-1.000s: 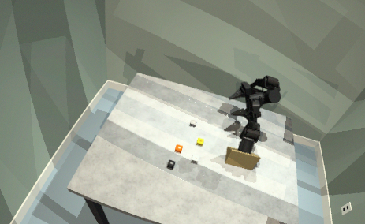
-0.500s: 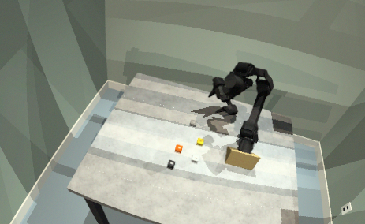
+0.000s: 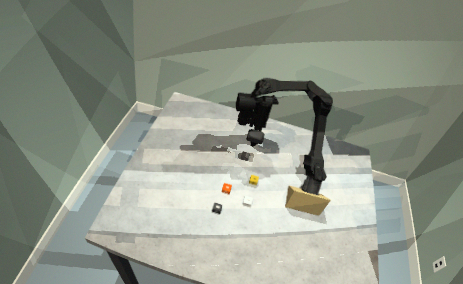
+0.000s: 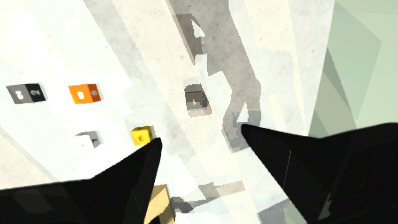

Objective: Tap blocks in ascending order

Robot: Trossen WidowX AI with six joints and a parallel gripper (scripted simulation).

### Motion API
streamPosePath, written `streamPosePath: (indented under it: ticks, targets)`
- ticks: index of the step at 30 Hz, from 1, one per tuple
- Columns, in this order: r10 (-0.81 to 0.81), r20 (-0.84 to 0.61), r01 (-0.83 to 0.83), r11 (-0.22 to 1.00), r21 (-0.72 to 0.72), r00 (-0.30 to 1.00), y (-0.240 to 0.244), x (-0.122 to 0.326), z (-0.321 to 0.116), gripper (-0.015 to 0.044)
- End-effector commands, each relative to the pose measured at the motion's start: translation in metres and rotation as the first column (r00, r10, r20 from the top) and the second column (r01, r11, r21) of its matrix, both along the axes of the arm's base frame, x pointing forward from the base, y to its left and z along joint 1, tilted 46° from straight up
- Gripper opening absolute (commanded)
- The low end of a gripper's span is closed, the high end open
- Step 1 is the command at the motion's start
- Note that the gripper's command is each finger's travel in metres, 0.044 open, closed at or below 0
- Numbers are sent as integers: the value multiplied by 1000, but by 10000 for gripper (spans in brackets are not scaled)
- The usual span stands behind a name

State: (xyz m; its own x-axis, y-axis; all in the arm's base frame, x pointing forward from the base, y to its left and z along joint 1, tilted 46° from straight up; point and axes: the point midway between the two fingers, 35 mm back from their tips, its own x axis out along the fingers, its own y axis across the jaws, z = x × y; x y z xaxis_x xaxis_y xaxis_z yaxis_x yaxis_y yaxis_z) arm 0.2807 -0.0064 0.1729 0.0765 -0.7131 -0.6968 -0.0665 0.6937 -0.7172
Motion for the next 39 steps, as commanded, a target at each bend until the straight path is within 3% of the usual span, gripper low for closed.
streamPosePath:
  ticks: [1, 19, 27, 39]
  targets:
    - [-27, 14, 27, 1000, 10, 1000, -1, 3, 0, 400]
    - [-27, 14, 26, 1000, 11, 1000, 1, 2, -2, 400]
    - [-27, 10, 26, 1000, 15, 1000, 70, -54, -77, 400]
    - [-27, 11, 27, 1000, 13, 1000, 71, -56, -78, 400]
